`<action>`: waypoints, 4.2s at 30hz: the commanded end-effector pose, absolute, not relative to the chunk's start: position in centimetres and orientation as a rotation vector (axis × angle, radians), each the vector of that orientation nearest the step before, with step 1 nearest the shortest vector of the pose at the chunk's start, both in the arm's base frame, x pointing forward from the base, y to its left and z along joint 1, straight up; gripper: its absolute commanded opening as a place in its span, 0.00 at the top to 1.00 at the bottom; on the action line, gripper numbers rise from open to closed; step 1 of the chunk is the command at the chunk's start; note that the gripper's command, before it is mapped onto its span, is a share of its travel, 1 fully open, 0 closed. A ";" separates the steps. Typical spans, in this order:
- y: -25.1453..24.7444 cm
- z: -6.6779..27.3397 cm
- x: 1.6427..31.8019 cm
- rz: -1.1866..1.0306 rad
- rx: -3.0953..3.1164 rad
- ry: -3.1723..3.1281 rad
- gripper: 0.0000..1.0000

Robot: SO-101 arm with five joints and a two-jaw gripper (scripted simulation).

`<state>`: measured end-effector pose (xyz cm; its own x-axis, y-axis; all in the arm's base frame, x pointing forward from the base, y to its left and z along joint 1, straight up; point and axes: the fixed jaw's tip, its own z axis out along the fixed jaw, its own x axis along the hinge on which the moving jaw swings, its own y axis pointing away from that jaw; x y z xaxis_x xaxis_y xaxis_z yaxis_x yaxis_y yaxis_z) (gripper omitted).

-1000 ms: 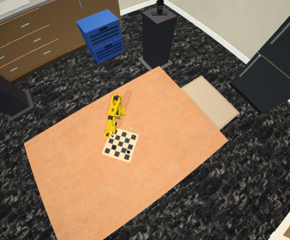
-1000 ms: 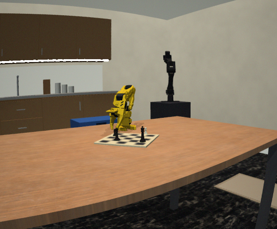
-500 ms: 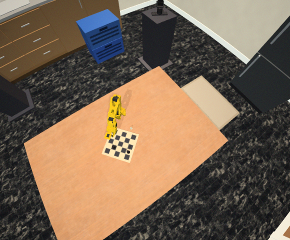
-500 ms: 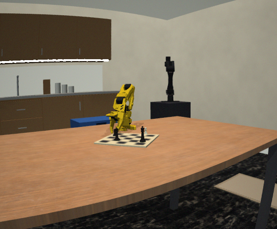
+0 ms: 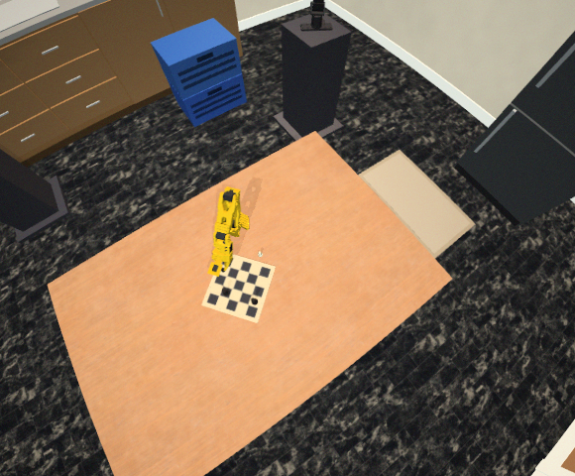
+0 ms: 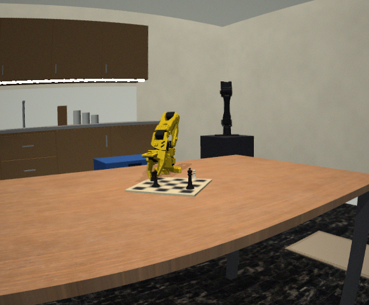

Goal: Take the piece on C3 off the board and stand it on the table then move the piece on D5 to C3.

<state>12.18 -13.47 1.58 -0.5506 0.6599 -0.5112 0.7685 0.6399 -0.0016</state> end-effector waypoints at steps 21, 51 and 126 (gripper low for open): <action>-13.7 2.0 12.2 -0.314 1.128 2.380 0.91; -13.9 2.3 12.2 -0.319 1.129 2.381 0.91; -13.7 1.8 12.0 -0.319 1.130 2.381 1.00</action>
